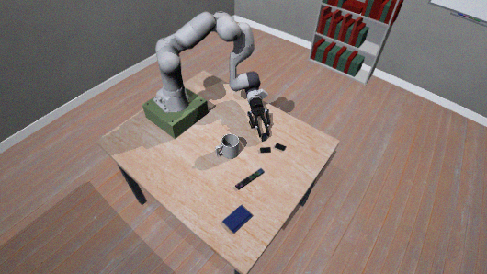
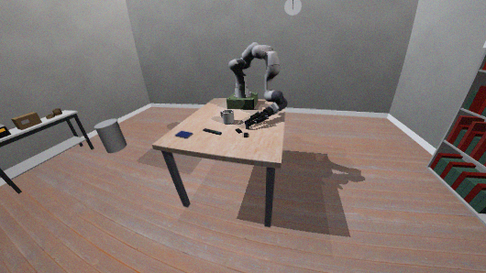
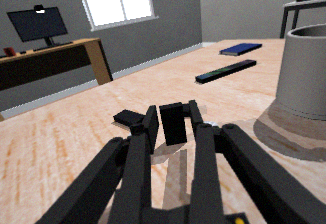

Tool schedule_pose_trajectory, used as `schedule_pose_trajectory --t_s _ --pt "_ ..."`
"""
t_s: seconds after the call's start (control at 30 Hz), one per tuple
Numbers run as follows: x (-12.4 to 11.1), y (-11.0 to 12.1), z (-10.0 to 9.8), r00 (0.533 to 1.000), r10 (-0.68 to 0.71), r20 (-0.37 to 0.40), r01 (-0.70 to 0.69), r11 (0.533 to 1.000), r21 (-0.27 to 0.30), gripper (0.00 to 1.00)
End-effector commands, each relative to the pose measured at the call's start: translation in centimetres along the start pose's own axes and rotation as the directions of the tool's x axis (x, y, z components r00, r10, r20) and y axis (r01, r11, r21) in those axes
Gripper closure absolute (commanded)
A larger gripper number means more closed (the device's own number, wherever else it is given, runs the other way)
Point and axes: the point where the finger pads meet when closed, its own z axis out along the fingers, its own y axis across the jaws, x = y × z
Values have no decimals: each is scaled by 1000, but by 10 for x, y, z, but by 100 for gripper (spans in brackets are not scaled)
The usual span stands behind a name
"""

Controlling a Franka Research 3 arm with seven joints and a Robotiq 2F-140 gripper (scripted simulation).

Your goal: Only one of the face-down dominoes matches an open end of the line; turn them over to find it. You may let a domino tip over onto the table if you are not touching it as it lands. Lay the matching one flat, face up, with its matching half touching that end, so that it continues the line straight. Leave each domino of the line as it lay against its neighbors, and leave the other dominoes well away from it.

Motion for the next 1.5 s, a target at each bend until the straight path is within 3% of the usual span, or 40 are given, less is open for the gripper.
schedule_pose_trajectory --t_s 0.0,0.2,0.6,0.8,1.23,1.47 --pt "2 -1 -3 1000 5 -2 -5 1000 0 66" --pt "8 -1 -13 1000 5 -2 -5 1000 0 66" --pt "34 -1 -58 1000 5 -2 -5 1000 0 66" --pt "39 -1 -65 1000 5 -2 -5 1000 0 66" --pt "42 -1 -65 1000 5 -2 -5 1000 0 66" --pt "60 -3 -52 1000 6 -3 -6 1000 1 66"
